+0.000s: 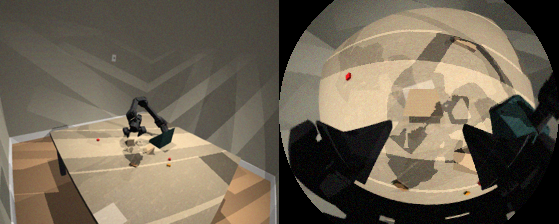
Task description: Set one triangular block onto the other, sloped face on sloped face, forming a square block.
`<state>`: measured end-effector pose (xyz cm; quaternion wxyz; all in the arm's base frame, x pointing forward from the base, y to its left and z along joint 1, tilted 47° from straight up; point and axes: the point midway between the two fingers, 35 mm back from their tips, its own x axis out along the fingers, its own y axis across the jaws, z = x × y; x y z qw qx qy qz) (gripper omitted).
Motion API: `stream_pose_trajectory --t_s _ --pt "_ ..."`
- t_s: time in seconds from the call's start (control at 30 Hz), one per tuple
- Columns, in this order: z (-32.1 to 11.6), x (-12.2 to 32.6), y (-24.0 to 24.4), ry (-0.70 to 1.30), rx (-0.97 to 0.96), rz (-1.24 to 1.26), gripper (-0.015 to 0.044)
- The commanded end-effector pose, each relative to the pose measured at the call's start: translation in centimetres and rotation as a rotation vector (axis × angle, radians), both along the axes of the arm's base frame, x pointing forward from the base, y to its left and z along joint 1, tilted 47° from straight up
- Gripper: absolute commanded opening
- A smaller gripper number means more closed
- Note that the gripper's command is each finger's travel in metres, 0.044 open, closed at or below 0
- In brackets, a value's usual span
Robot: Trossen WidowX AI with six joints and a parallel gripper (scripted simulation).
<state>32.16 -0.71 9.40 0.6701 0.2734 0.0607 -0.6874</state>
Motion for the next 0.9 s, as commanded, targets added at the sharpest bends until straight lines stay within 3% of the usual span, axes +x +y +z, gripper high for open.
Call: stream_pose_trajectory --t_s 0.0,0.87 --pt "0.0 0.5 1.5 -0.026 -0.104 0.015 0.044" --pt "-1.3 1.1 -1.2 -0.013 -0.1 0.019 0.044"
